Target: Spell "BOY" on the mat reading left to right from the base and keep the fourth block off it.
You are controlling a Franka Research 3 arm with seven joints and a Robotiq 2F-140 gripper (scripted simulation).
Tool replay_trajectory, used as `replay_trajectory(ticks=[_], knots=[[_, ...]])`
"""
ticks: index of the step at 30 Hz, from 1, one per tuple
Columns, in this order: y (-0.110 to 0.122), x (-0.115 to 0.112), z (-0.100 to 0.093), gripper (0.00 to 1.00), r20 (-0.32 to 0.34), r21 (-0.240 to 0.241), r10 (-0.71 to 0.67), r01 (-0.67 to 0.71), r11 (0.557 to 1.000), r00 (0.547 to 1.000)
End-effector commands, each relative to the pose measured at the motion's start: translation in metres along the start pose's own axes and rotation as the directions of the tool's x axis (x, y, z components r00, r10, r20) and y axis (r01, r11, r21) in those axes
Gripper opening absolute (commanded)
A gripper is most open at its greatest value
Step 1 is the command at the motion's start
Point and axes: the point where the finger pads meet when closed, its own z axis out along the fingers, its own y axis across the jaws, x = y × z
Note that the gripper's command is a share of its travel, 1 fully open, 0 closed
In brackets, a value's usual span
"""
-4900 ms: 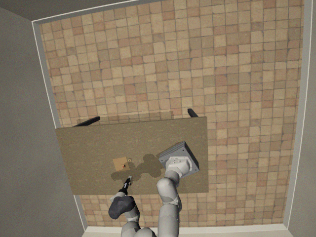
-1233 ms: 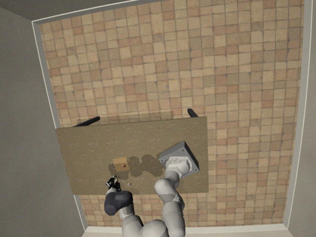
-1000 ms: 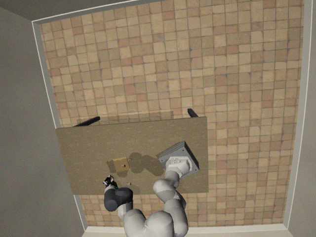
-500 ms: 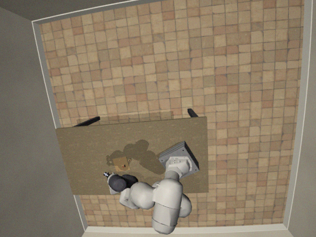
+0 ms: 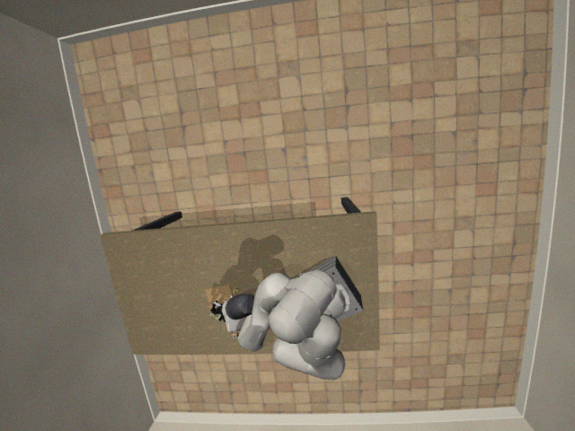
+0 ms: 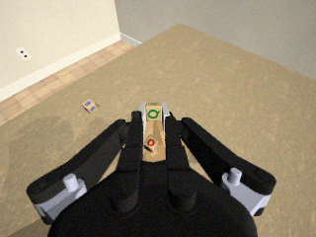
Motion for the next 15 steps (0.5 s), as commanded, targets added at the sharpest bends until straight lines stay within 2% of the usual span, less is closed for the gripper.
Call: replay_trajectory(ticks=[1,8,11,15], knots=[[-0.029,-0.011,0.009,0.13,-0.049,0.010,-0.076,0.076,0.997,0.996],[-0.090,-0.040,0.023,0.13,-0.083,0.072,-0.023,0.029,0.997,0.996],[-0.104,-0.046,0.025,0.13,-0.087,0.086,-0.011,0.019,0.996,0.996],[-0.109,-0.048,0.026,0.13,-0.089,0.091,-0.007,0.015,0.996,0.996]])
